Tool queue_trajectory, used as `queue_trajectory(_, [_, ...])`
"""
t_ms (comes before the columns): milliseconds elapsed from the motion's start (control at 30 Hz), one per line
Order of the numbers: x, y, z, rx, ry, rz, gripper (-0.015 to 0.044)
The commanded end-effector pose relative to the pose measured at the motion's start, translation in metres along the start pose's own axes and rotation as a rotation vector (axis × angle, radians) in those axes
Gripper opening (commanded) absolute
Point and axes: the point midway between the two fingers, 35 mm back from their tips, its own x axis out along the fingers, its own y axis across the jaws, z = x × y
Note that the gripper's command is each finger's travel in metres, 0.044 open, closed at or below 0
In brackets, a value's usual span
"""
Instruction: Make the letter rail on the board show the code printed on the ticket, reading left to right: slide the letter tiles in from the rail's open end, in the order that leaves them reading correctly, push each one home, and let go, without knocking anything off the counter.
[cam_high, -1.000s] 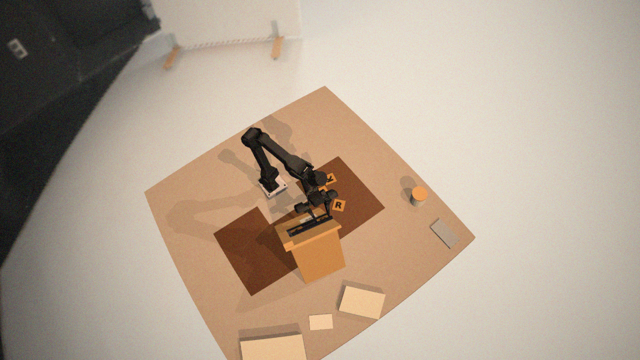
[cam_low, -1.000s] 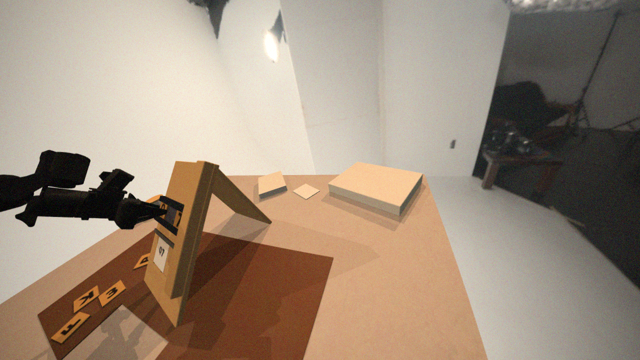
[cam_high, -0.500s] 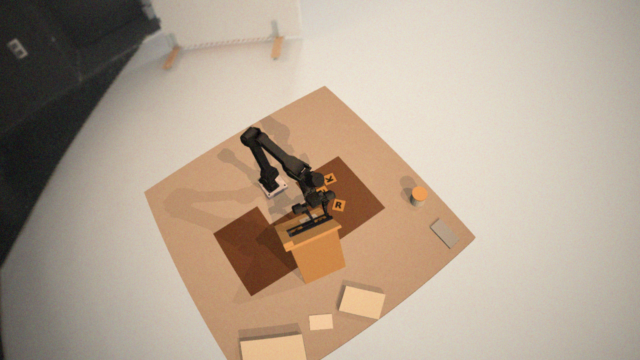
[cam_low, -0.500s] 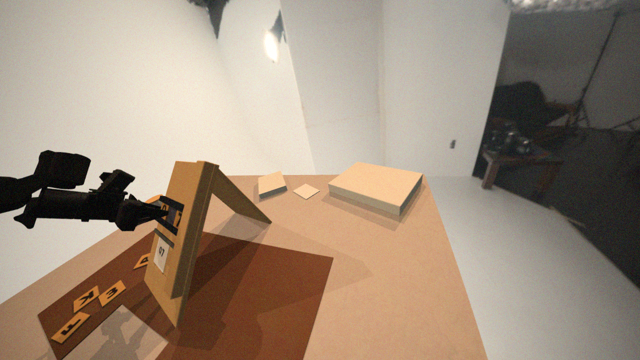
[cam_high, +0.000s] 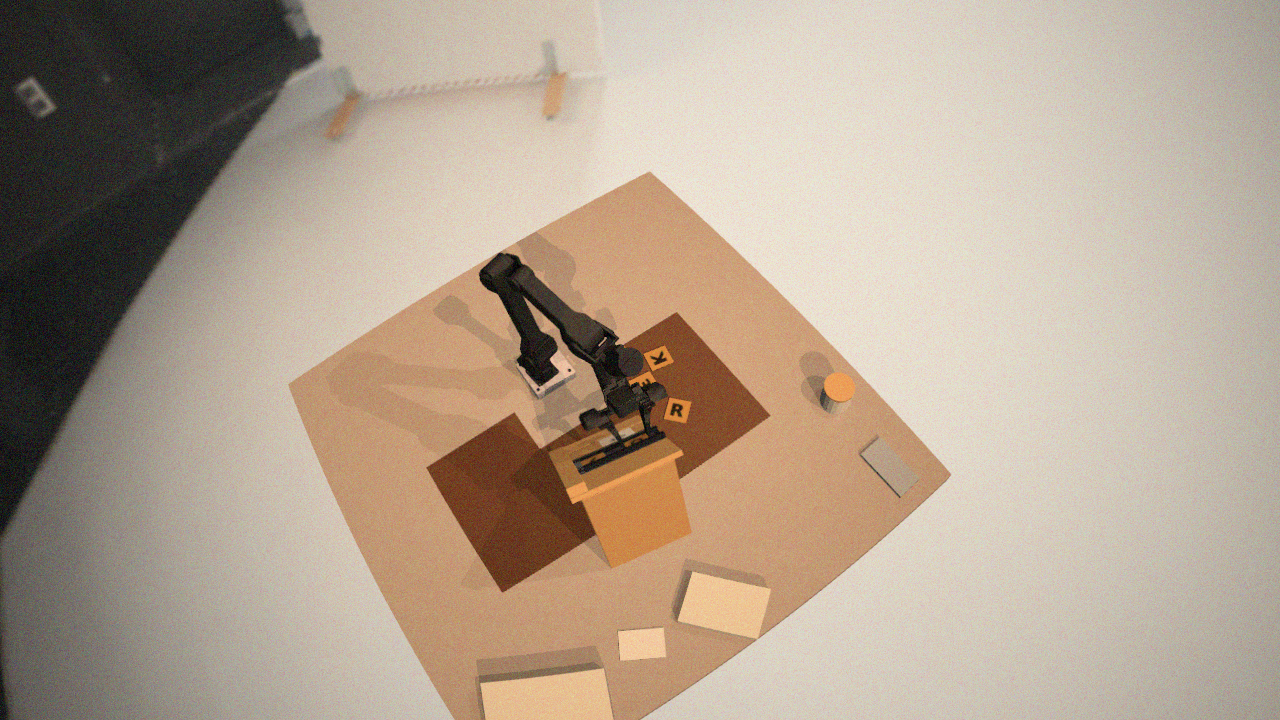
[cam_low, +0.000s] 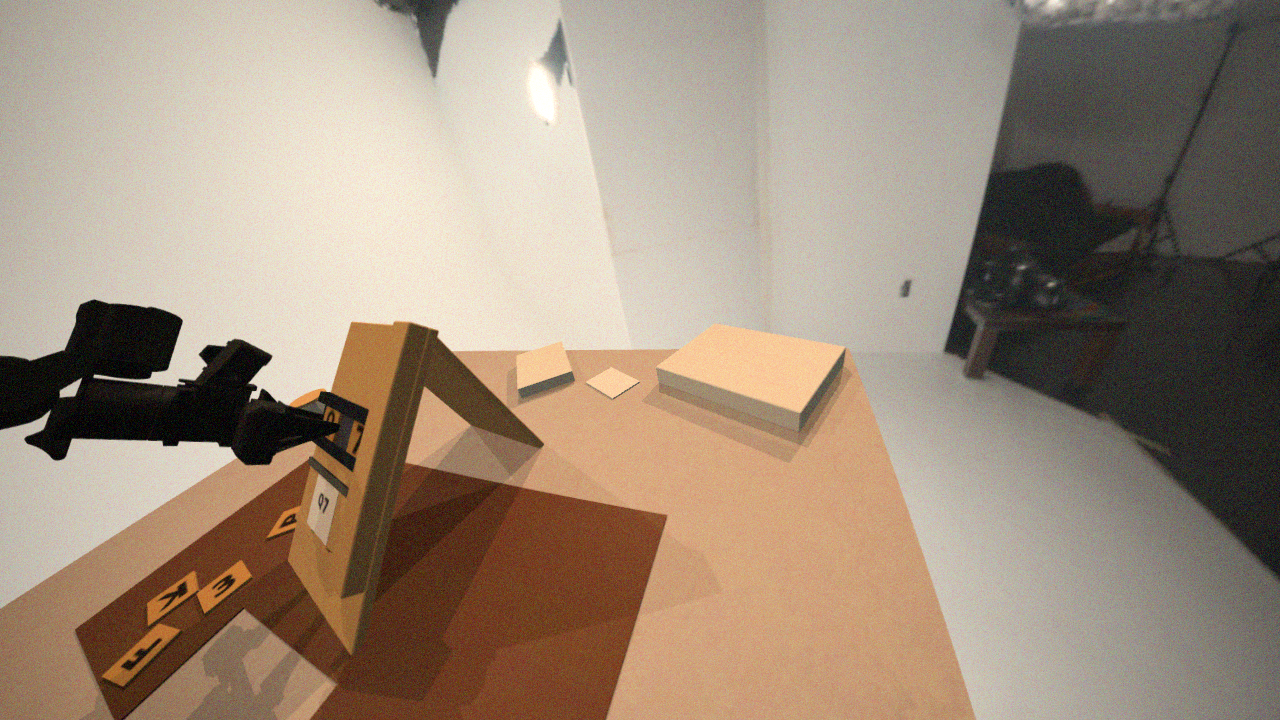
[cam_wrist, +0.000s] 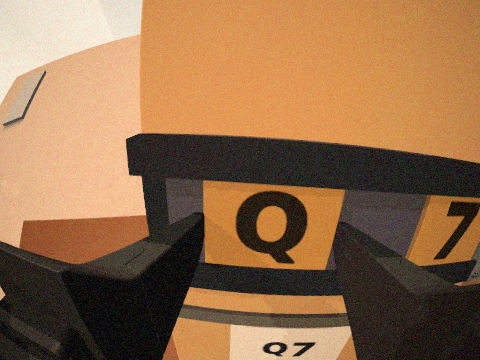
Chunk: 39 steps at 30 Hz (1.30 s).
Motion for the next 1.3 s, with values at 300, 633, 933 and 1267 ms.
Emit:
queue_trajectory(300, [0.0,-0.009,-0.001,-0.006,0.001,0.002,0.0])
queue_trajectory(633, [0.0,-0.015,0.0,-0.006,0.001,0.002,0.0])
queue_trajectory(933, [0.0,-0.02,0.0,-0.006,0.001,0.001,0.0])
queue_trajectory(1267, [0.0,-0.026,0.0,-0.007,0.001,0.001,0.0])
